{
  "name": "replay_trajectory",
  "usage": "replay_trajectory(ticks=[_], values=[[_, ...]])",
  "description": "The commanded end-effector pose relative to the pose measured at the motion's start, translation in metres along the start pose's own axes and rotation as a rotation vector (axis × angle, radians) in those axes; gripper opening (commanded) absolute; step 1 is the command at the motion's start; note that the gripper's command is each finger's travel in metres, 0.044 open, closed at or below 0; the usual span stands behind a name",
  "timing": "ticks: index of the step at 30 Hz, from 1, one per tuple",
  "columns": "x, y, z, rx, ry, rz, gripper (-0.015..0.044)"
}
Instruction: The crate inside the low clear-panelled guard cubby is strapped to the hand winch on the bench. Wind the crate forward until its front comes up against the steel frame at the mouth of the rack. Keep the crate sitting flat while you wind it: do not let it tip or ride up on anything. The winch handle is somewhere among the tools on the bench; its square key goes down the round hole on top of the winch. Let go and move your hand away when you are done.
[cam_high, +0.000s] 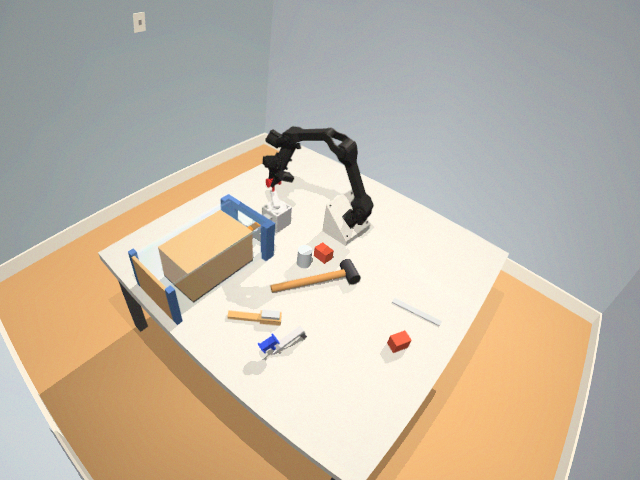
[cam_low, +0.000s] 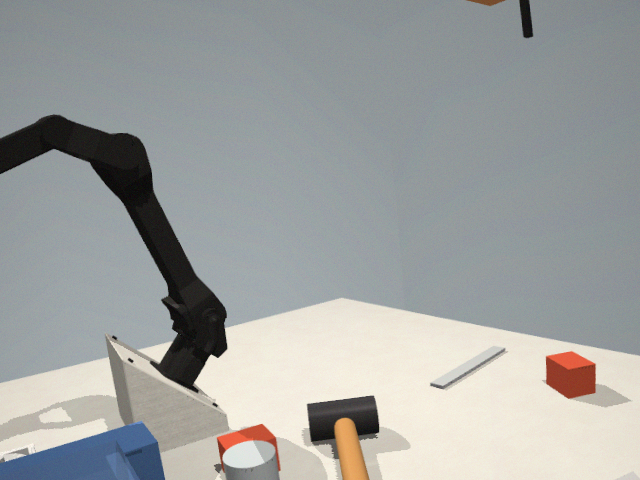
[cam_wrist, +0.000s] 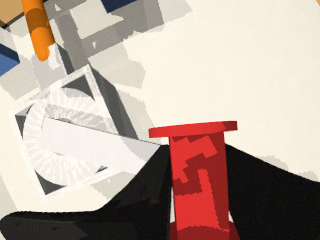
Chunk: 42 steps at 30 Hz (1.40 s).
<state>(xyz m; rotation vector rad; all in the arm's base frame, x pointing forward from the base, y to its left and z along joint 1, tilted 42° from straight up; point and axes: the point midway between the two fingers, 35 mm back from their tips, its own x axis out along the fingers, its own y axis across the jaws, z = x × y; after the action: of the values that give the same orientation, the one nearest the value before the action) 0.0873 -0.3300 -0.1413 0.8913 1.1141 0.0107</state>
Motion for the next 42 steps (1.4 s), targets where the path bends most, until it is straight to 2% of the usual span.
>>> replay_trajectory(ticks=[1,42], values=[[0.008,-0.002,0.012,-0.017,-0.011,0.003,0.0000],[0.026,0.003,0.053,-0.019,-0.014,0.004,0.0000]])
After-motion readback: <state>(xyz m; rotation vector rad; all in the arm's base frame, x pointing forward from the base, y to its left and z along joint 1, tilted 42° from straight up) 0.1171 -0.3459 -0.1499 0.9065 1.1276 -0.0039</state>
